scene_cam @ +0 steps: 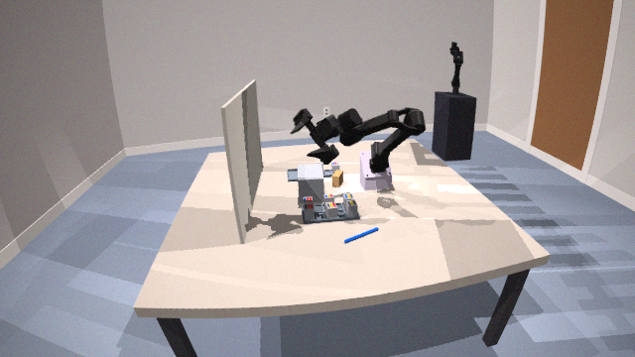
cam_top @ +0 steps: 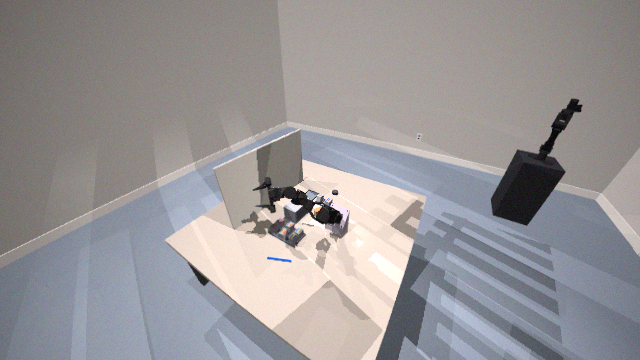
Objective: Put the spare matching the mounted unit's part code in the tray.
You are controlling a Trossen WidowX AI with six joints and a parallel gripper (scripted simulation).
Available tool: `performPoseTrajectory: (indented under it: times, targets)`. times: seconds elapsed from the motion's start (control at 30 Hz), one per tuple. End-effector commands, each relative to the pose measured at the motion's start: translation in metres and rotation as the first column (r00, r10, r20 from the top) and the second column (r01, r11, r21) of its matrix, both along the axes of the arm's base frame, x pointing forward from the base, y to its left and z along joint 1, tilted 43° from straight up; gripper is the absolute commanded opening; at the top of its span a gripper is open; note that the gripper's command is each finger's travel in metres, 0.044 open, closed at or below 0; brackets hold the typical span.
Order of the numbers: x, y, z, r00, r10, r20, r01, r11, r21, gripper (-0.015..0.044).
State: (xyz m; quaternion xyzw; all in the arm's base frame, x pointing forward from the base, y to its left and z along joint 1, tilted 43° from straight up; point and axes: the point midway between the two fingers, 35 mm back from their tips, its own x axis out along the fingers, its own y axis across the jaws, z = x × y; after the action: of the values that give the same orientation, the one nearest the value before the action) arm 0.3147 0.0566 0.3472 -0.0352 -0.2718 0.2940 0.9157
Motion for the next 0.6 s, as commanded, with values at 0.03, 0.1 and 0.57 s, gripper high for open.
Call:
performPoseTrajectory:
  times: [0.03, 0.1, 0.57]
  targets:
    - [0.000, 0.000, 0.000, 1.000, 0.000, 0.000, 0.000, 1.000, 0.000, 0.0440]
    - [0.000, 0.000, 0.000, 1.000, 0.000, 0.000, 0.000, 1.000, 0.000, 0.0440]
    - [0.102, -0.047, -0.078, 0.860, -0.134, -0.492, 0.109, 0.991, -0.078, 0.0440]
